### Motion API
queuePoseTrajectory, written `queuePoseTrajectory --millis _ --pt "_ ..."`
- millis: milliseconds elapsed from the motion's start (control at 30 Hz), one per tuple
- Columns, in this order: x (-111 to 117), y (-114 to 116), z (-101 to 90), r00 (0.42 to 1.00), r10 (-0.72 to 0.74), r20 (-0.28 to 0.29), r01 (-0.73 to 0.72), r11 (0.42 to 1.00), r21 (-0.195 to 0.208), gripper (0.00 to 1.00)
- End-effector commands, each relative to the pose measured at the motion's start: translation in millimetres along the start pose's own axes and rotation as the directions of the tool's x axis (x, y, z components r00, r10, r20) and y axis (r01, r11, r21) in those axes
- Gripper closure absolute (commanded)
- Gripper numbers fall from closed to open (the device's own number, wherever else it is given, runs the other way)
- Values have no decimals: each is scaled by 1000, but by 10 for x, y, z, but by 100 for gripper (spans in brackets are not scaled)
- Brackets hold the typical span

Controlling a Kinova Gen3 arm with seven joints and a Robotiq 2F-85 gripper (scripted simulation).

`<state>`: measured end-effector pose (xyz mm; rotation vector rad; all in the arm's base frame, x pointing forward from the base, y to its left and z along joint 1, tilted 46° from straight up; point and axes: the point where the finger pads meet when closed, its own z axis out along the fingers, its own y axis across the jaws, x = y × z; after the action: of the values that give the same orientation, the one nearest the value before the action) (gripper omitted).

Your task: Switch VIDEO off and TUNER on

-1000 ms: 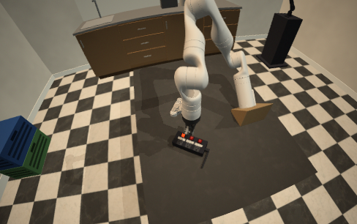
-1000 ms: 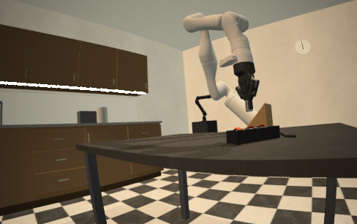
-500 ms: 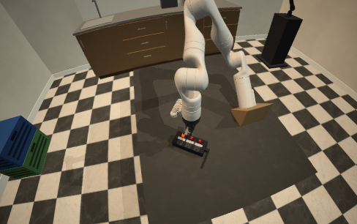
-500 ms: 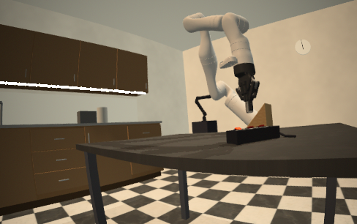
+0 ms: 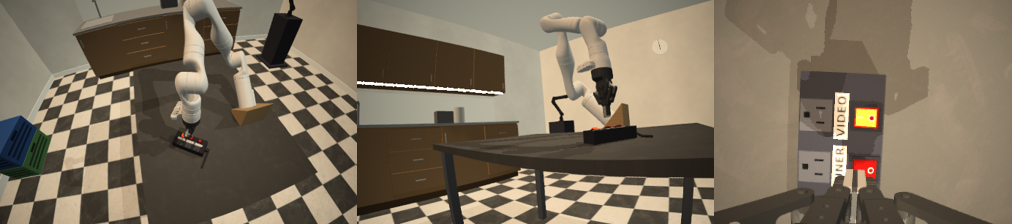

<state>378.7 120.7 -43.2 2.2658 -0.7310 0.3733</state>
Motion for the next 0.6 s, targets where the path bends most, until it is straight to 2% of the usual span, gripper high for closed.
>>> queuePoseTrajectory --millis 0,567 --pt "-4 8 43 1000 -1 0 1 1000 -3 100" --pt "-6 10 207 1000 -1 0 1 1000 -3 100"
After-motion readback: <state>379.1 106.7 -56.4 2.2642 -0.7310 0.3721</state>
